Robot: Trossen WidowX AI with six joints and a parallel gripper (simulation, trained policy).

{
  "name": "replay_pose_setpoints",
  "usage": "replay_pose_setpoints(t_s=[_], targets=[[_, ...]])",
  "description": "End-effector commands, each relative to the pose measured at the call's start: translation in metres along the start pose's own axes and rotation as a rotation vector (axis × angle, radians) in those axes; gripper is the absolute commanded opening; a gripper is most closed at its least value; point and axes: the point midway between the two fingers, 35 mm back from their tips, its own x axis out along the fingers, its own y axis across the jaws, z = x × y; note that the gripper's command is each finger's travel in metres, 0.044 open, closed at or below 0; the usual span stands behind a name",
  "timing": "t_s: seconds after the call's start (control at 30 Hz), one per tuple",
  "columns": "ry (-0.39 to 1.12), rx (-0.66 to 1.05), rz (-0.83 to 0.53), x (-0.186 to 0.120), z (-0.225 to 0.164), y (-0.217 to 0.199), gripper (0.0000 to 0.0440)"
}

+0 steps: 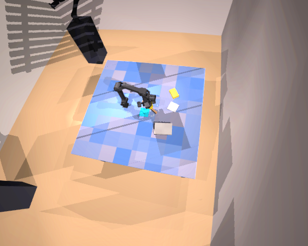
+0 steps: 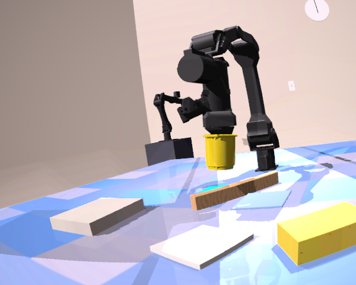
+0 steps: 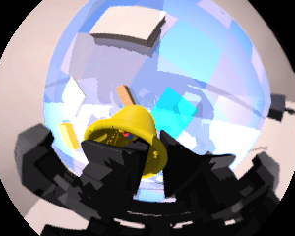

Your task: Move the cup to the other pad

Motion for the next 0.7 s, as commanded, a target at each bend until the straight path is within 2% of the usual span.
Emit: replay_pose_setpoints(t_s=[0.0,0.67], targets=[[0.002,0.023,0.005,0.005,0.002,-0.007,0.0],[-0.018,0.119,0.034,0.036,0.008,-0.039,0.0008]])
